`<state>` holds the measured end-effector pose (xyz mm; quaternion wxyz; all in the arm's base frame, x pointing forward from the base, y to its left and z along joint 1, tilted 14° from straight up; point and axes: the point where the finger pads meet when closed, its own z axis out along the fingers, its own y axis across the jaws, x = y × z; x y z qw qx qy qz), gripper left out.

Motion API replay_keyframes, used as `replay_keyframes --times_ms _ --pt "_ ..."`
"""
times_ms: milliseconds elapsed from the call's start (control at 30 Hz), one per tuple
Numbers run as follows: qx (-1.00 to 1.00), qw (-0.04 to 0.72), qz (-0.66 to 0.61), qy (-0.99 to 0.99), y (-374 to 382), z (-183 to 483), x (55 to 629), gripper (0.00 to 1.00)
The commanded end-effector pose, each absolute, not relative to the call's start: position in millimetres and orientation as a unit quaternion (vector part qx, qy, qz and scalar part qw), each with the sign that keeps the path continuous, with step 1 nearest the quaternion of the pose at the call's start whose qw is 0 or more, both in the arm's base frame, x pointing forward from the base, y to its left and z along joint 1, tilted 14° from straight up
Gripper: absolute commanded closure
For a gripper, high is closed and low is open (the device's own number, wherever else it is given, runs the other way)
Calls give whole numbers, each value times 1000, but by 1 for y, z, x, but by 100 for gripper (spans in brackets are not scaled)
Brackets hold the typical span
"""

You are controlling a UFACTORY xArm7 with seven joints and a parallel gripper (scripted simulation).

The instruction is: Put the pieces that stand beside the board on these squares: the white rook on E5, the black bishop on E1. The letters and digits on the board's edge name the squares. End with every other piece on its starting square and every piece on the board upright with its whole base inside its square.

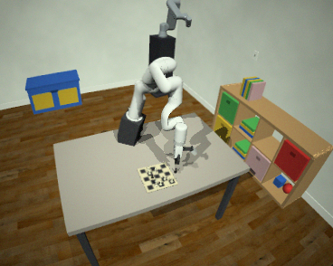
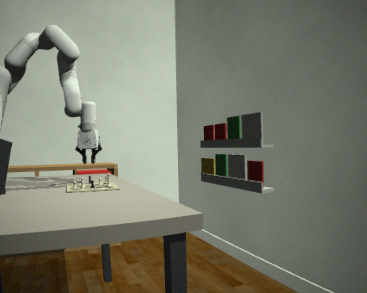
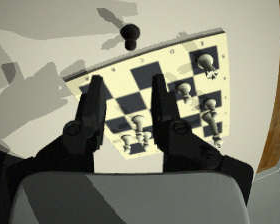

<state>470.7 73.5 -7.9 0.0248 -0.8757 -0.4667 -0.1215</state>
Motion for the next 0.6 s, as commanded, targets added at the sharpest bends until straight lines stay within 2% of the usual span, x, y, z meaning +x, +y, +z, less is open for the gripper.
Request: replay_keyframes --times_ms 0,567 --pt "-876 23 -122 -466 73 -7 472 63" --pt "-876 23 -122 -466 75 -16 474 63"
